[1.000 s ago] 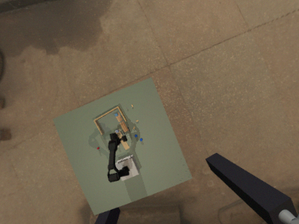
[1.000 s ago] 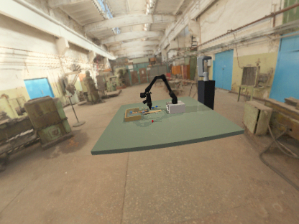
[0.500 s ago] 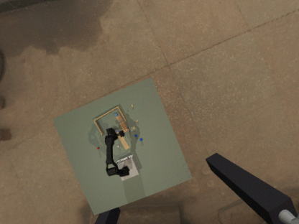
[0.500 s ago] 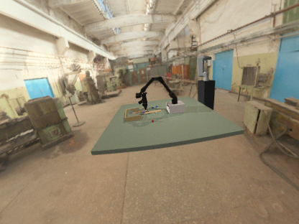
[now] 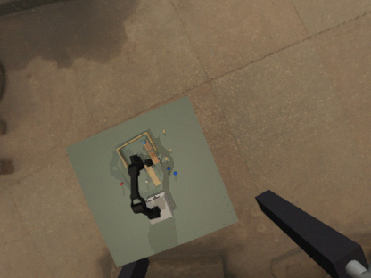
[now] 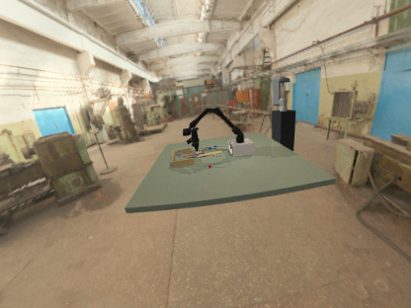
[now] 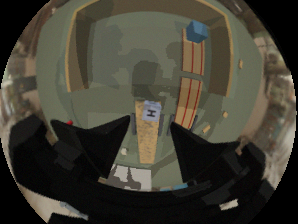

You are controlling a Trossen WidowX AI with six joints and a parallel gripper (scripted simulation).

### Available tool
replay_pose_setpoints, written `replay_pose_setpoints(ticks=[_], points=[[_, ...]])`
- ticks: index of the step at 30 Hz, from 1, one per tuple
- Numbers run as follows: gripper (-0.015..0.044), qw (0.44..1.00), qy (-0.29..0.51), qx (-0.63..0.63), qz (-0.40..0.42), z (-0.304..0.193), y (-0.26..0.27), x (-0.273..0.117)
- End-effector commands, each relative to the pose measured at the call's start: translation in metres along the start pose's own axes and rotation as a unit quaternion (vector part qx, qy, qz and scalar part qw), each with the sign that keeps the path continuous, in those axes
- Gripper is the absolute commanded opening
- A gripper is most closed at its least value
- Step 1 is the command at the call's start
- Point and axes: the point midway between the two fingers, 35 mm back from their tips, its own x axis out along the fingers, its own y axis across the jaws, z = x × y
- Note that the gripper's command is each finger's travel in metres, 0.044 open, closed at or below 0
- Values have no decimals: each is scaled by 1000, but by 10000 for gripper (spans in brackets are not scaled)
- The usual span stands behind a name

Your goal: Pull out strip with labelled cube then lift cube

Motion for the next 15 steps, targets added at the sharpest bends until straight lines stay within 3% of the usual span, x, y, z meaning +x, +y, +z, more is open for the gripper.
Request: replay_pose_setpoints(ticks=[1,15], points=[[250,1000,0,3,-2,2,-1,7],[250,1000,0,3,-2,2,-1,30]])
